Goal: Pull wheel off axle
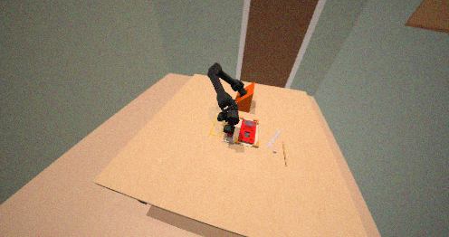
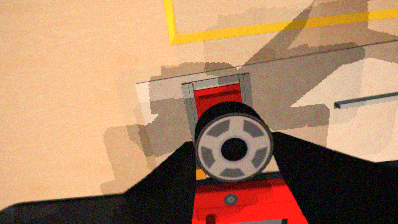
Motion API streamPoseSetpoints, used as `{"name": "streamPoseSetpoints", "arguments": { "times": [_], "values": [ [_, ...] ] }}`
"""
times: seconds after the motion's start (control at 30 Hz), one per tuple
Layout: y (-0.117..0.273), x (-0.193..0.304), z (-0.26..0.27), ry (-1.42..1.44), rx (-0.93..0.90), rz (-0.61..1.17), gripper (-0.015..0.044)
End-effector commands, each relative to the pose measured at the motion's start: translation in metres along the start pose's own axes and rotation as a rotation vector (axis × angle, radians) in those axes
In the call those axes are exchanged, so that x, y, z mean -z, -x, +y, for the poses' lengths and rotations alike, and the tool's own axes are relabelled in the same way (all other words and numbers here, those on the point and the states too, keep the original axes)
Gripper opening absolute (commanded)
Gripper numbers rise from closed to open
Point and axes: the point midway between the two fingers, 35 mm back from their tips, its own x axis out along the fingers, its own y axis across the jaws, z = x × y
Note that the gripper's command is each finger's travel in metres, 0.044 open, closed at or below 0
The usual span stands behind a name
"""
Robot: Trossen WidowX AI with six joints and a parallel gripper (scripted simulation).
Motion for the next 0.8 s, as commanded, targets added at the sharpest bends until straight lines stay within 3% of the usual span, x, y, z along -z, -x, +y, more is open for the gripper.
{"name": "streamPoseSetpoints", "arguments": {
  "times": [0.0,0.77],
  "values": [
    [0.0060,0.0001,0.0006,-0.001,-0.008,0.001,0.0000],
    [0.0136,0.0002,0.0004,-0.001,-0.009,0.000,0.0000]
  ]
}}
